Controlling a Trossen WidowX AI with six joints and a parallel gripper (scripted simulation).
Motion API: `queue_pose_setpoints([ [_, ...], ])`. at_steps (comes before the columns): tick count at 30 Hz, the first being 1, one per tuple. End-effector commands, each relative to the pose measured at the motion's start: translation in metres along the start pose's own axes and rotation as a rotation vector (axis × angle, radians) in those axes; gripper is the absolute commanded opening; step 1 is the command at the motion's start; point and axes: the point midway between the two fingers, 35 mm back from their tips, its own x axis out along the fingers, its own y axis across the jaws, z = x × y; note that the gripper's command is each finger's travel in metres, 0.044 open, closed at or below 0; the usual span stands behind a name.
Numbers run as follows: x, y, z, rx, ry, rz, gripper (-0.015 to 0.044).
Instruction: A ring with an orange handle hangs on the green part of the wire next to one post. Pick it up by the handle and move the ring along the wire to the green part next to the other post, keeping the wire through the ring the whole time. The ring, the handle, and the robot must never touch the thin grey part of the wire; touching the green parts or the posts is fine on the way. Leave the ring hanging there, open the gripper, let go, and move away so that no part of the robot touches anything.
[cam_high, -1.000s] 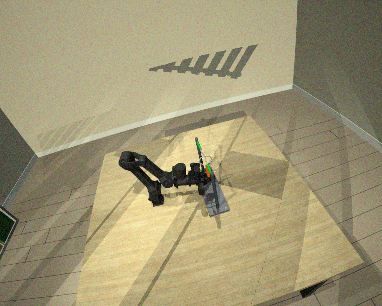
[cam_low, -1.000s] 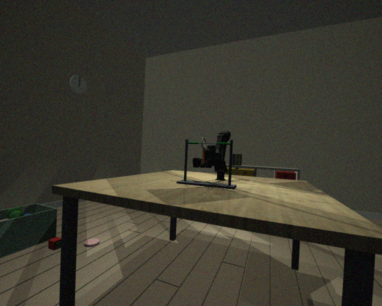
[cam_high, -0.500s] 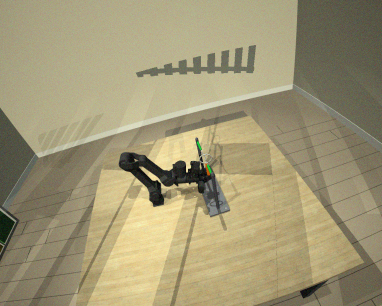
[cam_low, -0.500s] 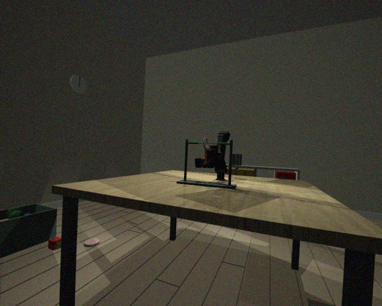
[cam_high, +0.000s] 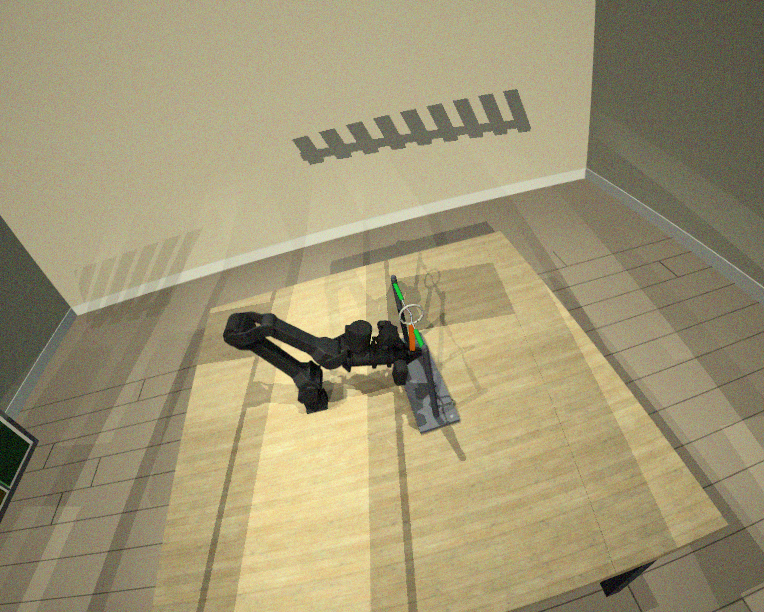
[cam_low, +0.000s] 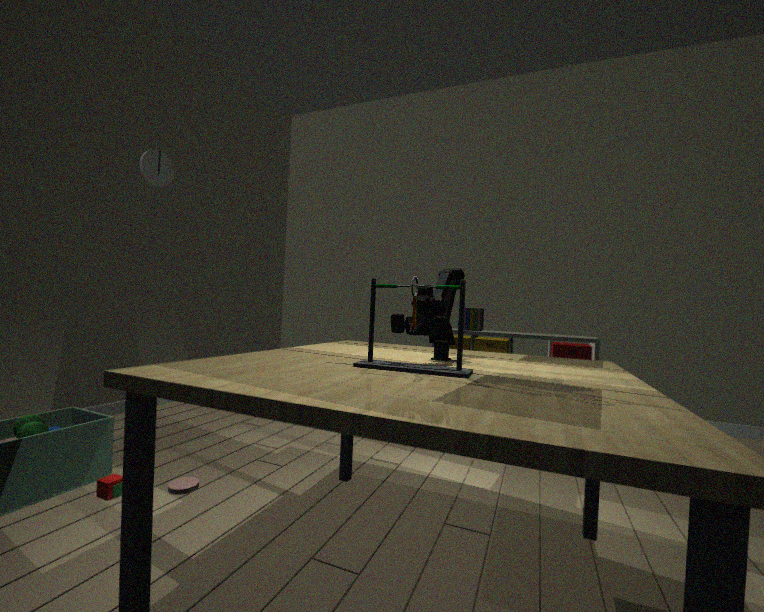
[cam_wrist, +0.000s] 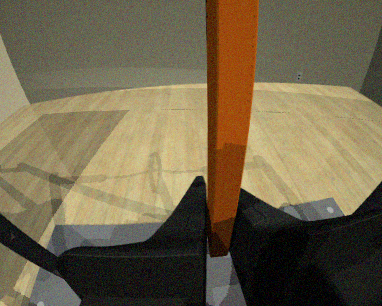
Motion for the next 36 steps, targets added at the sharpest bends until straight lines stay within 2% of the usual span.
queue_pose_setpoints([
  [1, -0.007, 0.0, 0.002, -0.037, 0.037, 0.043, -0.015],
  [13, -0.01, 0.006, 0.001, -0.104, 0.044, 0.123, -0.015],
  [36, -0.013, 0.033, -0.002, -0.048, 0.041, 0.073, -0.015],
])
